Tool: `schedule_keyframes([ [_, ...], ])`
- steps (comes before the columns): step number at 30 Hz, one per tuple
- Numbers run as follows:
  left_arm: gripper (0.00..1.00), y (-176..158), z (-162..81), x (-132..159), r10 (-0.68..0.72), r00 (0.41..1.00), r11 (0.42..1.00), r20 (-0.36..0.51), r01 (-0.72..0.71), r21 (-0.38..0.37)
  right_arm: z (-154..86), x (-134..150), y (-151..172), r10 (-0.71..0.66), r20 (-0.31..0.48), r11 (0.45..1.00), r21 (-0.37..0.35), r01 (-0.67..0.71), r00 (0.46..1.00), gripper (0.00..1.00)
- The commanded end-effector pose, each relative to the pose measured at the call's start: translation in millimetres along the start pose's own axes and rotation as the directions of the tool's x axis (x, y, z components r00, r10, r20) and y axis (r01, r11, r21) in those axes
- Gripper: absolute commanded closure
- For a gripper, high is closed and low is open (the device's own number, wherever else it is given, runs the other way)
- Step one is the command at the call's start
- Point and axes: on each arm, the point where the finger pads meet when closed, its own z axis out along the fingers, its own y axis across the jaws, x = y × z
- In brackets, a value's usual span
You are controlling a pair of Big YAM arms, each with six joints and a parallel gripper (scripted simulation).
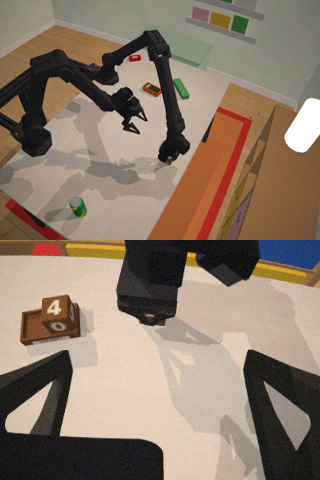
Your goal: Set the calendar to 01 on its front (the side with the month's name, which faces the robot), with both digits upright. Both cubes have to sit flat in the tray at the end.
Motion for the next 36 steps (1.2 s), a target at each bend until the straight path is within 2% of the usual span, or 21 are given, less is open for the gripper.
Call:
schedule_keyframes([
  [1,0.36,13.4,-13.4,-2.1,-0.013,1.0,1.0,0.002,0.013,-0.005,1.2,-14.5,8.0,0.033,0.02,0.999,-0.008,-0.033,0.999,0.0],
  [6,0.36,9.5,-34.6,-7.3,0.001,1.0,1.0,0.001,-0.001,-0.006,1.2,-14.5,8.0,0.033,0.02,0.999,-0.008,-0.033,0.999,0.0],
  [10,0.36,9.1,-41.9,-7.4,0.001,1.0,1.0,0.002,-0.001,-0.007,1.2,-14.5,8.0,0.033,0.02,0.999,-0.008,-0.033,0.999,0.0],
  [13,0.02,8.7,-50.4,-6.9,0.001,1.0,1.0,-0.001,-0.001,-0.007,1.2,-14.5,8.0,0.033,0.02,0.999,-0.008,-0.033,0.999,0.0],
  [15,0.02,8.7,-50.4,-6.9,0.001,1.0,1.0,-0.001,-0.001,-0.007,1.2,-14.5,8.0,0.033,0.02,0.999,-0.008,-0.033,0.999,0.0],
  [20,0.0,7.5,-79.6,-6.4,0.001,1.0,1.0,-0.001,-0.001,-0.007,1.2,-14.5,8.0,0.033,0.02,0.999,-0.008,-0.033,0.999,0.0],
  [22,0.0,0.3,-82.1,-7.1,-0.001,1.0,1.0,0.006,0.001,-0.013,1.2,-14.5,8.0,0.033,0.02,0.999,-0.008,-0.033,0.999,0.0],
  [23,0.0,0.3,-81.2,-7.1,-0.002,1.0,1.0,0.007,0.002,-0.016,1.2,-14.5,8.0,0.033,0.02,0.999,-0.008,-0.033,0.999,0.0],
  [24,0.0,-1.6,-64.4,-0.5,-0.014,1.0,1.0,0.001,0.014,-0.004,1.2,-14.5,8.0,0.033,0.02,0.999,-0.008,-0.033,0.999,0.0],
  [25,0.0,6.0,-67.3,-2.4,-0.007,1.0,1.0,0.007,0.007,-0.019,1.2,-14.5,8.0,0.033,0.02,0.999,-0.008,-0.033,0.999,0.0],
  [26,0.0,0.4,-55.2,-3.4,-0.002,1.0,1.0,0.0,0.002,0.0,1.2,-14.5,8.0,0.033,0.02,0.999,-0.008,-0.033,0.999,0.0],
  [30,0.0,-5.8,-53.9,-12.9,0.095,0.995,0.995,-0.004,-0.095,-0.005,-4.4,-9.8,12.8,0.041,0.011,0.999,-0.018,-0.041,0.999,0.0],
  [32,0.0,-5.8,-53.9,-12.9,0.095,0.995,0.995,-0.004,-0.095,-0.005,-4.4,-9.8,12.8,0.041,0.011,0.999,-0.018,-0.041,0.999,0.0],
  [35,0.0,-18.2,-47.0,-17.8,0.242,0.97,0.97,-0.033,-0.242,-0.005,-15.6,-6.8,12.3,0.065,-0.004,0.997,-0.039,-0.065,0.998,0.0],
  [36,0.0,-20.3,-45.7,-20.1,0.283,0.958,0.959,-0.045,-0.284,-0.009,-19.7,-0.1,6.2,0.019,-0.016,0.999,-0.042,-0.02,1.0,0.0],
])
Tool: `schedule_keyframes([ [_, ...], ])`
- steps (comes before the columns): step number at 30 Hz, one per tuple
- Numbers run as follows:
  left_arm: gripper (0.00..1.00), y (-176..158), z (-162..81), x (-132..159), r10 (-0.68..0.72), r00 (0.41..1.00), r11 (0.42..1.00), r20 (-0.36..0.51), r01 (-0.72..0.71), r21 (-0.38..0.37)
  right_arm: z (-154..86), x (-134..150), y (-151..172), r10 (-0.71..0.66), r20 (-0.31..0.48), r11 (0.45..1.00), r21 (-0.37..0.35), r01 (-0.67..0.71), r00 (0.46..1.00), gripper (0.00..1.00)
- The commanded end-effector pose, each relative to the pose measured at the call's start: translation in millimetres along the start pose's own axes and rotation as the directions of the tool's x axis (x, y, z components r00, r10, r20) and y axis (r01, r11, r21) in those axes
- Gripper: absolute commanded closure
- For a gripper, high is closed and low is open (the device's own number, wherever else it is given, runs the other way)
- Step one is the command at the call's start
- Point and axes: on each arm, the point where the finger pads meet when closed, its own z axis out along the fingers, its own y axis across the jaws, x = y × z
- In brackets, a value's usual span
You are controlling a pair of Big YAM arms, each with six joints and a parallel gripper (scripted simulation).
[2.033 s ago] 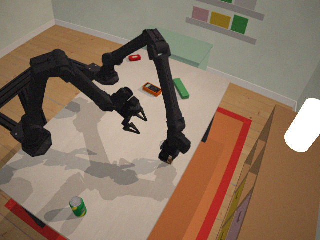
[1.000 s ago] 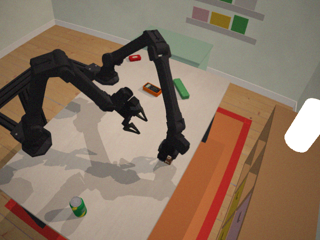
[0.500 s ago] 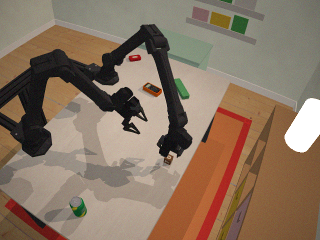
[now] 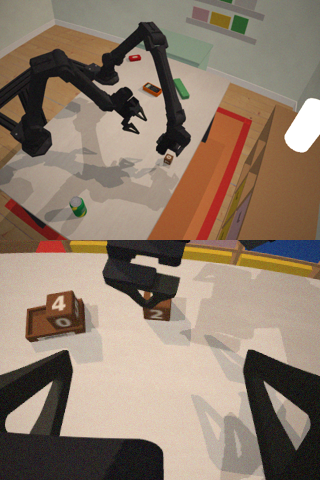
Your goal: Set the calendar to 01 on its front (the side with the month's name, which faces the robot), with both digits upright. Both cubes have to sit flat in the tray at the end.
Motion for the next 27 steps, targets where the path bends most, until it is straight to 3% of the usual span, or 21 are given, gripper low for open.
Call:
schedule_keyframes([
  [1,0.0,-21.1,16.9,-26.7,0.234,0.972,0.972,-0.031,-0.234,0.002,-17.6,-5.6,-5.3,-0.037,-0.01,0.999,-0.03,0.037,0.999,0.0],
  [11,0.0,-41.1,25.7,-50.2,0.584,0.795,0.807,-0.163,-0.59,0.01,-61.1,-41.3,-82.0,-0.204,0.007,0.961,-0.188,0.202,0.979,0.0],
  [14,0.0,-30.5,24.1,-46.5,0.582,0.794,0.806,-0.177,-0.591,0.0,-66.7,-43.1,-89.0,-0.214,0.015,0.955,-0.206,0.212,0.977,0.0],
  [18,0.0,-43.2,28.9,-47.3,0.613,0.764,0.783,-0.201,-0.622,0.022,-88.4,-46.4,-113.3,-0.244,0.054,0.929,-0.273,0.249,0.968,0.0],
  [25,0.0,-36.1,23.7,-54.5,0.589,0.78,0.798,-0.212,-0.603,-0.001,-113.8,-39.0,-136.8,-0.267,0.101,0.894,-0.345,0.286,0.958,0.0],
  [27,0.0,-36.6,23.7,-54.3,0.59,0.779,0.797,-0.211,-0.604,0.002,-115.3,-50.9,-135.6,-0.252,0.123,0.893,-0.352,0.28,0.96,0.0],
])
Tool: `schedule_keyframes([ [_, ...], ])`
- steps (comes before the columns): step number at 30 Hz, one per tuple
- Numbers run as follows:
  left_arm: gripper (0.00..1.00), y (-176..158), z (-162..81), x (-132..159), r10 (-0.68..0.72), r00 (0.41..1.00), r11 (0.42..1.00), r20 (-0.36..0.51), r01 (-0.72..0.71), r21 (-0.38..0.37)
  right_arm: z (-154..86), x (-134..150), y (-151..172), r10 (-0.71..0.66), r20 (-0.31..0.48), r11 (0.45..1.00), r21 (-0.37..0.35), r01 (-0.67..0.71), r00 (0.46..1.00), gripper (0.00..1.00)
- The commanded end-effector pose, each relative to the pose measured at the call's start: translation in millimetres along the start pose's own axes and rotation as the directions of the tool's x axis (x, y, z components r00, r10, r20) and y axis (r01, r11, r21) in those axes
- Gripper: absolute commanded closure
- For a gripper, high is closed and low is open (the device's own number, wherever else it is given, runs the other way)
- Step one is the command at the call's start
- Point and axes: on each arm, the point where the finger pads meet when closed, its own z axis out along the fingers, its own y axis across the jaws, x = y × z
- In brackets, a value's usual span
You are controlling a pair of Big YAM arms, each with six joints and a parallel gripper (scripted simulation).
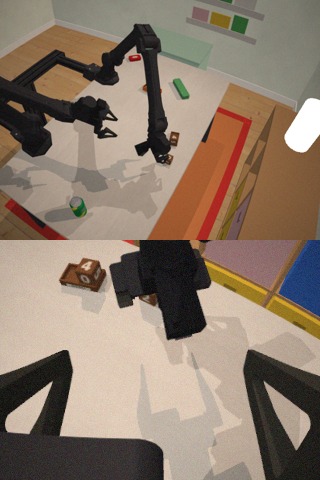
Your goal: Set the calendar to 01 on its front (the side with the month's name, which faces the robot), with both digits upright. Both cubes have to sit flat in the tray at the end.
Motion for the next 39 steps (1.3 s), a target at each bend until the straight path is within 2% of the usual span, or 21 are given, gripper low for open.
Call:
schedule_keyframes([
  [1,0.0,-0.8,10.2,-12.7,0.03,1.0,1.0,-0.001,-0.03,0.009,-3.1,-15.3,-7.0,-0.03,0.029,1.0,-0.002,0.03,0.999,0.0],
  [10,0.0,-0.8,10.2,-12.7,0.03,1.0,1.0,-0.001,-0.03,0.009,-1.9,-13.2,-1.1,-0.017,0.026,1.0,-0.014,0.017,1.0,0.0],
  [11,0.0,4.4,8.6,-9.3,0.004,1.0,1.0,-0.003,-0.004,0.001,-1.9,-13.7,-1.2,-0.016,0.028,1.0,-0.014,0.016,0.999,0.0],
  [12,0.0,4.4,9.4,-5.2,-0.03,1.0,1.0,-0.002,0.03,0.006,0.5,-29.1,-2.4,-0.018,0.058,1.0,-0.009,0.019,0.998,0.0],
  [15,0.0,0.4,14.1,4.0,-0.168,0.986,0.986,0.009,0.168,0.025,7.8,-28.2,-5.4,-0.016,0.064,1.0,-0.002,0.016,0.998,0.0],
  [18,0.0,1.5,16.3,9.5,-0.333,0.943,0.942,0.025,0.332,0.038,19.3,-30.5,-3.8,-0.016,0.085,1.0,-0.004,0.016,0.996,0.0],
  [20,0.0,1.5,16.3,9.5,-0.333,0.943,0.942,0.025,0.332,0.038,19.3,-30.5,-3.8,-0.016,0.085,1.0,-0.004,0.016,0.996,0.0],
  [22,0.0,1.9,17.4,12.1,-0.415,0.909,0.909,0.03,0.413,0.047,25.3,-31.5,-3.0,-0.016,0.097,1.0,-0.005,0.017,0.995,0.0],
  [31,0.0,4.1,23.0,26.1,-0.736,0.675,0.676,0.047,0.729,0.11,60.2,-29.9,2.2,-0.016,0.156,1.0,-0.014,0.018,0.988,0.0],
  [35,0.0,4.7,25.0,32.0,-0.839,0.542,0.542,0.039,0.829,0.14,72.4,-27.3,3.8,-0.016,0.178,1.0,-0.017,0.019,0.984,0.0],
  [37,0.0,4.7,25.0,32.0,-0.839,0.542,0.542,0.039,0.829,0.14,72.4,-27.3,3.8,-0.016,0.178,1.0,-0.017,0.019,0.984,0.0],
  [39,0.0,4.9,25.9,34.8,-0.884,0.466,0.465,0.031,0.872,0.154,77.3,-26.1,4.4,-0.017,0.188,1.0,-0.017,0.021,0.982,0.0],
])
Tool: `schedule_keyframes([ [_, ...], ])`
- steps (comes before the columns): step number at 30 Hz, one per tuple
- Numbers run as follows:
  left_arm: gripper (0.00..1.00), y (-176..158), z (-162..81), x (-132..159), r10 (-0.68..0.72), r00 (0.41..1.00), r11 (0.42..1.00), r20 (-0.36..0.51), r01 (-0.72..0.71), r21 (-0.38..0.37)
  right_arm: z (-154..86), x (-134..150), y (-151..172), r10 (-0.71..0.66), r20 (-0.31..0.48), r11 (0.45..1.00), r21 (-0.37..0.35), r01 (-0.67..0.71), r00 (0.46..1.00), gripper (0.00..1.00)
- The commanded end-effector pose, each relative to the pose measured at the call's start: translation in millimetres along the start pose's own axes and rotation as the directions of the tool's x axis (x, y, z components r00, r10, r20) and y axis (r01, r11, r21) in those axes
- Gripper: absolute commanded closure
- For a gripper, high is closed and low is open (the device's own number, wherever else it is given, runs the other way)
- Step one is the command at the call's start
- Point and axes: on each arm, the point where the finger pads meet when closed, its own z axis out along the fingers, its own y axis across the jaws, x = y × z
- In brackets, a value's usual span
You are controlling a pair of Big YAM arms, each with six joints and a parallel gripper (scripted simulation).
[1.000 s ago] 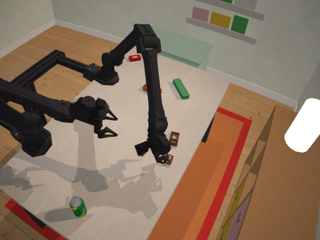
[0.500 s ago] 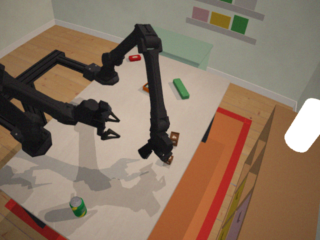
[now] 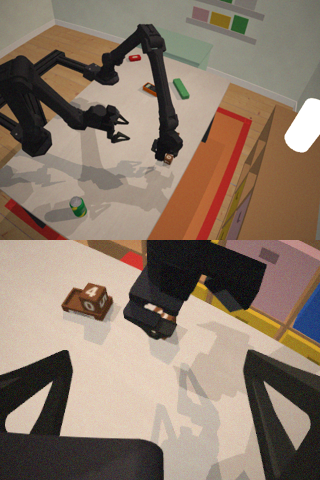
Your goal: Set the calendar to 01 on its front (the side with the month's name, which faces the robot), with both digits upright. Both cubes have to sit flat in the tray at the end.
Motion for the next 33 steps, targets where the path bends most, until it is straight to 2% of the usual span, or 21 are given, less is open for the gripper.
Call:
schedule_keyframes([
  [1,0.0,9.3,15.7,2.2,-0.226,0.974,0.973,-0.017,0.226,0.039,18.1,-25.2,-7.4,0.002,0.086,1.0,0.02,-0.004,0.996,0.0],
  [7,0.0,17.5,17.3,7.7,-0.464,0.885,0.882,-0.021,0.465,0.077,32.5,-16.9,-5.7,0.0,0.116,1.0,0.017,-0.002,0.993,0.0],
  [13,0.0,24.5,18.5,13.1,-0.664,0.747,0.74,-0.043,0.664,0.108,42.7,-9.4,-4.6,-0.003,0.139,1.0,0.015,0.001,0.99,0.0],
  [15,0.0,24.5,18.5,13.1,-0.664,0.747,0.74,-0.043,0.664,0.108,42.7,-9.4,-4.6,-0.003,0.139,1.0,0.015,0.001,0.99,0.0],
  [17,0.0,26.6,18.8,14.9,-0.727,0.684,0.676,-0.055,0.728,0.115,45.2,-7.4,-4.4,-0.005,0.146,1.0,0.014,0.003,0.989,0.0],
  [21,0.0,32.5,19.6,19.7,-0.846,0.525,0.513,-0.089,0.848,0.134,51.7,-1.0,-3.6,-0.007,0.163,1.0,0.013,0.005,0.987,0.0],
  [30,0.0,42.7,20.4,28.7,-0.967,0.19,0.167,-0.168,0.976,0.139,60.1,9.0,-2.5,-0.011,0.187,1.0,0.012,0.009,0.982,0.0],
  [32,0.0,42.7,20.4,28.7,-0.967,0.19,0.167,-0.168,0.976,0.139,60.1,9.0,-2.5,-0.011,0.187,1.0,0.012,0.009,0.982,0.0],
  [33,0.0,43.6,20.4,29.7,-0.973,0.145,0.122,-0.177,0.983,0.134,57.6,5.1,-0.9,-0.012,0.198,1.0,0.009,0.01,0.98,0.0],
])
